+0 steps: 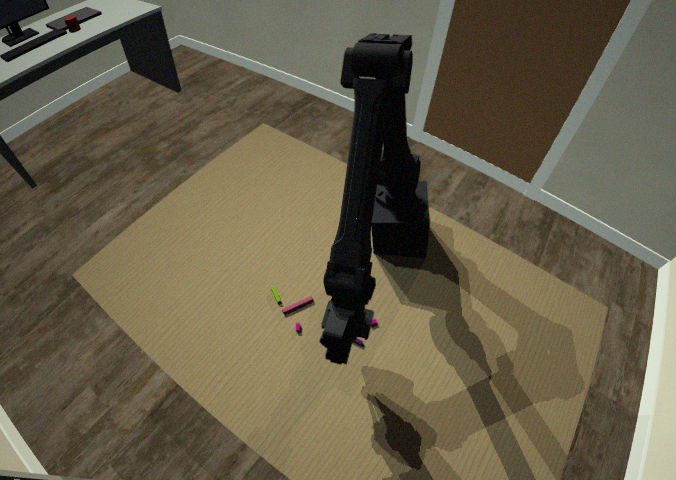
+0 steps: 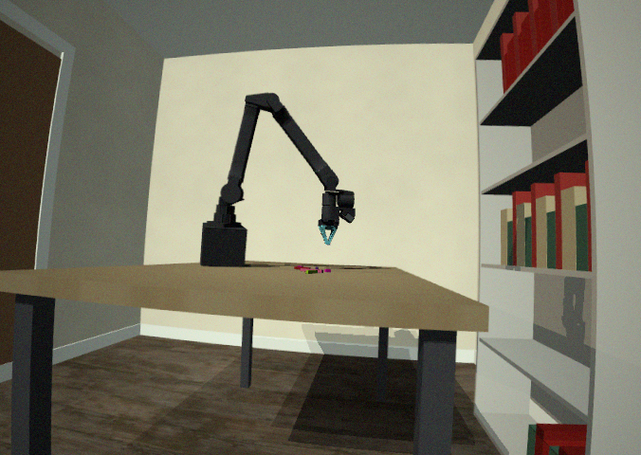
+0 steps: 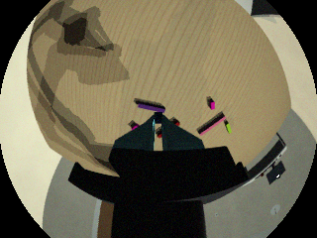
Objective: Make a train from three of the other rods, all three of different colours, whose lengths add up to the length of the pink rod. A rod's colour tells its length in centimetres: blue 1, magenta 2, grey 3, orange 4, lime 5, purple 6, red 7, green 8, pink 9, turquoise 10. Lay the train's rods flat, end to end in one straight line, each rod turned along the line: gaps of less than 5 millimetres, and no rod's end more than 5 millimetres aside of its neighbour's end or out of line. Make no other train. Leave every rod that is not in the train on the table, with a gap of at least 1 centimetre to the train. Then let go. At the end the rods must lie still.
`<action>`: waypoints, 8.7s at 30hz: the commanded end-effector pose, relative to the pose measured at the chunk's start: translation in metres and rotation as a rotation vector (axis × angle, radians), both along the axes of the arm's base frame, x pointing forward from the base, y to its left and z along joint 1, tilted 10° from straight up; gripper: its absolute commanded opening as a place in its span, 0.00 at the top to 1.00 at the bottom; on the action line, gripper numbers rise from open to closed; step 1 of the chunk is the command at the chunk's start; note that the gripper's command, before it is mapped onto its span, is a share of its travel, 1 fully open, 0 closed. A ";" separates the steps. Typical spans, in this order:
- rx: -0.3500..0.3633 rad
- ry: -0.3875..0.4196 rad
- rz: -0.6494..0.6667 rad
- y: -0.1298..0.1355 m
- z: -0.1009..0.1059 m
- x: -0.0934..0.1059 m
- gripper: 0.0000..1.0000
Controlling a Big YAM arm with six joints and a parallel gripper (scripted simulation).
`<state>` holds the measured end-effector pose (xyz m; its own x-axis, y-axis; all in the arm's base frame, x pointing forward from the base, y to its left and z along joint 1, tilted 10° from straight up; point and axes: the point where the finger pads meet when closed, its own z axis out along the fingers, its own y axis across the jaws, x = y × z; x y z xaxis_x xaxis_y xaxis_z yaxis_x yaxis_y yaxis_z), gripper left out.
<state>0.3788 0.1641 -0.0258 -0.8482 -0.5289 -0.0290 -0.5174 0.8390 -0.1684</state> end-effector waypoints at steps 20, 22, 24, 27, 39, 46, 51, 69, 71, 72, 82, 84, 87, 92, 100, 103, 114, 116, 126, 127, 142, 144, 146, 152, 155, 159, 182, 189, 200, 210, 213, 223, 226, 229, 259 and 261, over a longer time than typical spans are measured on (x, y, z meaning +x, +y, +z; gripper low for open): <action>0.002 -0.007 0.003 -0.008 -0.038 0.009 0.96; 0.002 -0.007 0.003 -0.009 -0.047 0.010 0.96; 0.002 -0.006 0.003 -0.011 -0.056 0.011 0.96; 0.005 -0.011 0.003 -0.011 -0.067 0.015 0.96; 0.012 -0.026 0.003 -0.010 -0.083 0.026 0.96; 0.018 -0.039 0.001 -0.008 -0.074 0.029 0.96; 0.018 -0.039 0.001 -0.008 -0.074 0.029 0.96; 0.018 -0.039 0.001 -0.008 -0.074 0.029 0.96; 0.018 -0.039 0.001 -0.008 -0.074 0.029 0.96; 0.018 -0.039 0.001 -0.008 -0.074 0.029 0.96; 0.018 -0.039 0.001 -0.009 -0.074 0.029 0.96; 0.018 -0.039 0.002 -0.009 -0.074 0.028 0.96; 0.018 -0.040 0.003 -0.009 -0.074 0.028 0.96; 0.018 -0.040 0.002 -0.010 -0.074 0.027 0.96; 0.019 -0.040 0.002 -0.010 -0.073 0.027 0.96; 0.019 -0.040 0.002 -0.010 -0.073 0.027 0.96; 0.019 -0.040 0.002 -0.010 -0.074 0.027 0.96; 0.019 -0.040 0.002 -0.010 -0.074 0.027 0.96; 0.010 -0.022 0.003 -0.012 -0.089 0.024 0.96; 0.011 -0.023 0.003 -0.012 -0.090 0.025 0.96; 0.015 -0.032 0.002 -0.011 -0.090 0.029 0.96; 0.015 -0.032 0.002 -0.011 -0.090 0.029 0.96; 0.015 -0.032 0.002 -0.011 -0.090 0.029 0.96; 0.015 -0.032 0.002 -0.011 -0.090 0.029 0.96; 0.015 -0.032 0.002 -0.011 -0.090 0.029 0.96; 0.015 -0.032 0.002 -0.011 -0.090 0.029 0.96; 0.015 -0.032 0.002 -0.011 -0.090 0.029 0.84; 0.015 -0.032 0.002 -0.011 -0.090 0.029 0.80; 0.015 -0.033 0.002 -0.011 -0.090 0.029 0.77; 0.016 -0.031 0.008 -0.001 -0.064 0.018 0.77; 0.016 -0.031 0.008 0.001 -0.050 0.016 0.77; 0.028 -0.056 0.008 0.012 -0.001 0.023 0.77; 0.031 -0.060 0.008 0.014 0.011 0.023 0.77; 0.030 -0.059 0.008 0.015 0.015 0.022 0.77; 0.032 -0.052 -0.070 0.008 0.001 -0.002 0.00; 0.046 -0.063 -0.170 0.009 -0.004 -0.014 0.00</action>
<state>0.3748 0.1599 -0.0373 -0.8800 -0.4724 -0.0495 -0.4591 0.8727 -0.1662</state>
